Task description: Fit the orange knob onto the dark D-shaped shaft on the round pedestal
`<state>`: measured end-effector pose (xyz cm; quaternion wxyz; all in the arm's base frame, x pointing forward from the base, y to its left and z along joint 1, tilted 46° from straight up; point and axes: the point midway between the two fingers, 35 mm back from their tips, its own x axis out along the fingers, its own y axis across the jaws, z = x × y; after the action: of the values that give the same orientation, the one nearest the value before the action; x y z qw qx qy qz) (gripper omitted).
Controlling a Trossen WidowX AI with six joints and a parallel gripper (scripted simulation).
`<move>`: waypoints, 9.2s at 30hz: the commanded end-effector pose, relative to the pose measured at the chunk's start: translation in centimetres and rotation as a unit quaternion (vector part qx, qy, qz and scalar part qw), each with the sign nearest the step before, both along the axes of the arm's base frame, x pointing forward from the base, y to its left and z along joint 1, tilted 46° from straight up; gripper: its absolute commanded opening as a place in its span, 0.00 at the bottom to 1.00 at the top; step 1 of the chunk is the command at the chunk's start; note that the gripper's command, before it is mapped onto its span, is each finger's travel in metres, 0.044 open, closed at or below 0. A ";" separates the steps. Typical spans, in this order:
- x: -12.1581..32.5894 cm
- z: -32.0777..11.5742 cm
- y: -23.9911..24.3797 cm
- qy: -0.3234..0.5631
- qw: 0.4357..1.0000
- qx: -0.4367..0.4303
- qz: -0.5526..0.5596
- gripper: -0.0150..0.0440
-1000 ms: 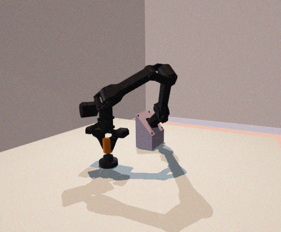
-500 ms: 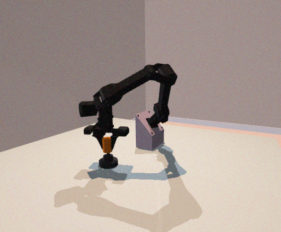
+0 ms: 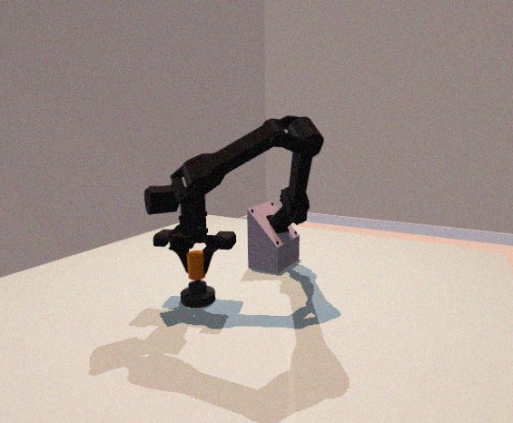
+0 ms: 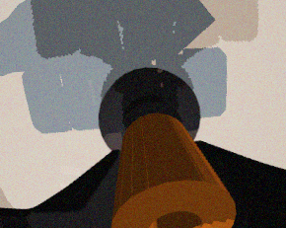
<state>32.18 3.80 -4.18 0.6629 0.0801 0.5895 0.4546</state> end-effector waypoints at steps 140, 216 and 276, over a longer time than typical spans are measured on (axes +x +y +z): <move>0.1 0.1 0.0 -0.218 0.950 0.034 0.219 0.25; 0.1 -0.1 0.1 -0.269 0.924 0.042 0.270 0.25; 0.0 -0.1 0.1 -0.295 0.907 0.046 0.297 0.25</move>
<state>32.17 3.90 -4.33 0.6355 -0.2078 0.3412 0.6607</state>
